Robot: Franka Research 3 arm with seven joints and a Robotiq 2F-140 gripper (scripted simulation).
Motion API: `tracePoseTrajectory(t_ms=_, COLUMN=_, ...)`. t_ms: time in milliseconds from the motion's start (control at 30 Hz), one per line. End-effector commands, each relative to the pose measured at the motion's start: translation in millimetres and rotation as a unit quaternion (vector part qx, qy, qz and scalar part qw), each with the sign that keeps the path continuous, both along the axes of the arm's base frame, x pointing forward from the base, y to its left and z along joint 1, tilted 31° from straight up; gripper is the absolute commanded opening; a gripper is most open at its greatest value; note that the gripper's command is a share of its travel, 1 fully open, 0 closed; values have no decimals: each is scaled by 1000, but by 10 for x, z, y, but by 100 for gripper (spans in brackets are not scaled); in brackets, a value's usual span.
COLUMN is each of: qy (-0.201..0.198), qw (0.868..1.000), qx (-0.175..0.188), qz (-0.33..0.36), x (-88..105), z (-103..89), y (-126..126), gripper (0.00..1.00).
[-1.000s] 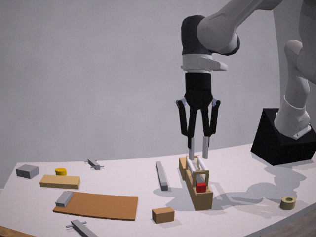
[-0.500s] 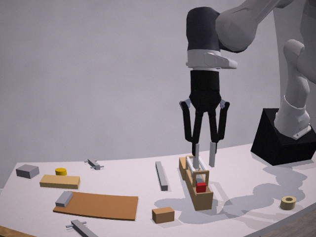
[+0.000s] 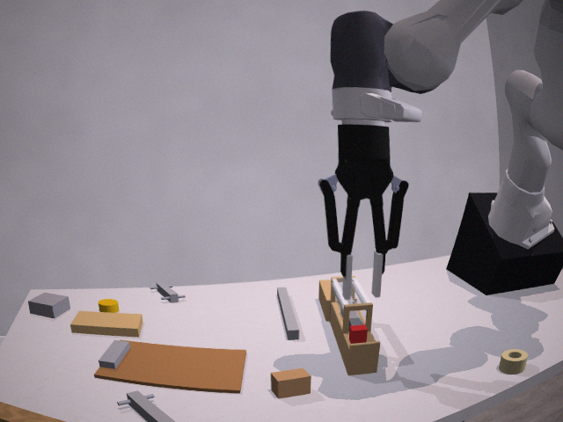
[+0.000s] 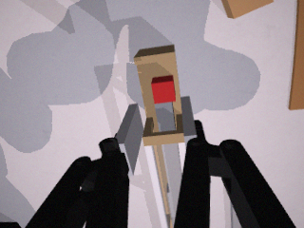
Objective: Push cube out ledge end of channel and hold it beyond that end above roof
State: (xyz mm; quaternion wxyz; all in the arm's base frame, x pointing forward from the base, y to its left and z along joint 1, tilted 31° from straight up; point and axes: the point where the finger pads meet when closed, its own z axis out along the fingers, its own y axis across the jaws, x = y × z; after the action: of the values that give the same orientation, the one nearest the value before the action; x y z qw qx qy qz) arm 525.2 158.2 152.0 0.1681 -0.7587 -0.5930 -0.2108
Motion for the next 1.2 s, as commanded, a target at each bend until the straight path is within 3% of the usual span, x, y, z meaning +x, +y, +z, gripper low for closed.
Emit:
tracePoseTrajectory(t_ms=0, qy=10, qw=1000, qx=1, qz=-11, x=-6, z=-23, y=28, gripper=25)
tracePoseTrajectory(t_ms=100, qy=10, qw=1000, qx=1, qz=-10, x=-1, z=-56, y=47, gripper=25)
tracePoseTrajectory(t_ms=300, qy=10, qw=1000, qx=1, qz=-10, x=45, z=-365, y=231, gripper=25)
tracePoseTrajectory(t_ms=1167, qy=10, qw=1000, qx=1, qz=-10, x=76, z=-595, y=366, gripper=25)
